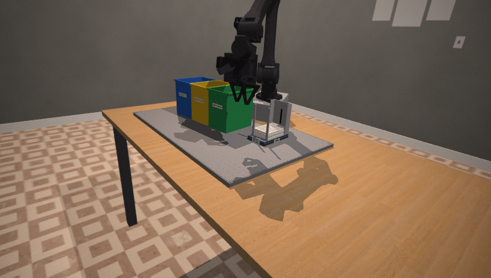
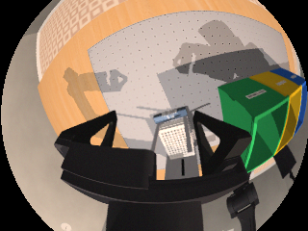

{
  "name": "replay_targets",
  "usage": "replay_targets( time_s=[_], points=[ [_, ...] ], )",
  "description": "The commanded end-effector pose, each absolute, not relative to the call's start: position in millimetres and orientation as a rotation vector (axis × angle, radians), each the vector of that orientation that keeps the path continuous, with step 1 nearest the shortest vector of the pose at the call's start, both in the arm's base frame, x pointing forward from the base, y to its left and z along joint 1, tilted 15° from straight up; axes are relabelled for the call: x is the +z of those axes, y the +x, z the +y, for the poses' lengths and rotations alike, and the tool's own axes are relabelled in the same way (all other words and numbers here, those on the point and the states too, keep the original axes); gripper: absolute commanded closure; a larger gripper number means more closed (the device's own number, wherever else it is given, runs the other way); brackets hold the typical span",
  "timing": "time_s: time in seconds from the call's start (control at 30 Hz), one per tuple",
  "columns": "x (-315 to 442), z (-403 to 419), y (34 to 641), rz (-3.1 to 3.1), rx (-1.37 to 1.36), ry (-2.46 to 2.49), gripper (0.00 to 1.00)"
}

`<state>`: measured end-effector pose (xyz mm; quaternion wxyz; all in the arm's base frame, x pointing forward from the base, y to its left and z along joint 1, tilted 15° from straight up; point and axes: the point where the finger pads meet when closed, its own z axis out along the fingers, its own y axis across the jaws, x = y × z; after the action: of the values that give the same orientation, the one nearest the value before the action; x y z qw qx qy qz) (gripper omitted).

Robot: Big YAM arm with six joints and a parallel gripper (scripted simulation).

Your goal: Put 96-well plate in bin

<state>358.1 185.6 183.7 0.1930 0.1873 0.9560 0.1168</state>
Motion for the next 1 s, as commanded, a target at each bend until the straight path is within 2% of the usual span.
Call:
replay_targets(
  time_s=[0.0,0.17,0.23,0.33,0.47,0.53,0.6,0.73,0.8,0.97],
  points=[
    [195,191,339,2.695,0.322,0.454,0.00],
    [195,196,325,2.692,0.328,0.484,0.00],
    [222,207,329,2.690,0.347,0.375,0.00],
    [194,201,301,2.756,0.279,0.340,0.00],
    [194,204,282,2.773,0.268,0.332,0.00],
    [221,215,284,2.764,0.287,0.221,0.00],
    [194,205,262,2.809,0.233,0.233,0.00],
    [194,206,253,2.809,0.236,0.251,0.00],
    [221,216,254,2.795,0.253,0.141,0.00],
    [194,204,218,2.854,0.182,0.126,0.00]
  ],
)
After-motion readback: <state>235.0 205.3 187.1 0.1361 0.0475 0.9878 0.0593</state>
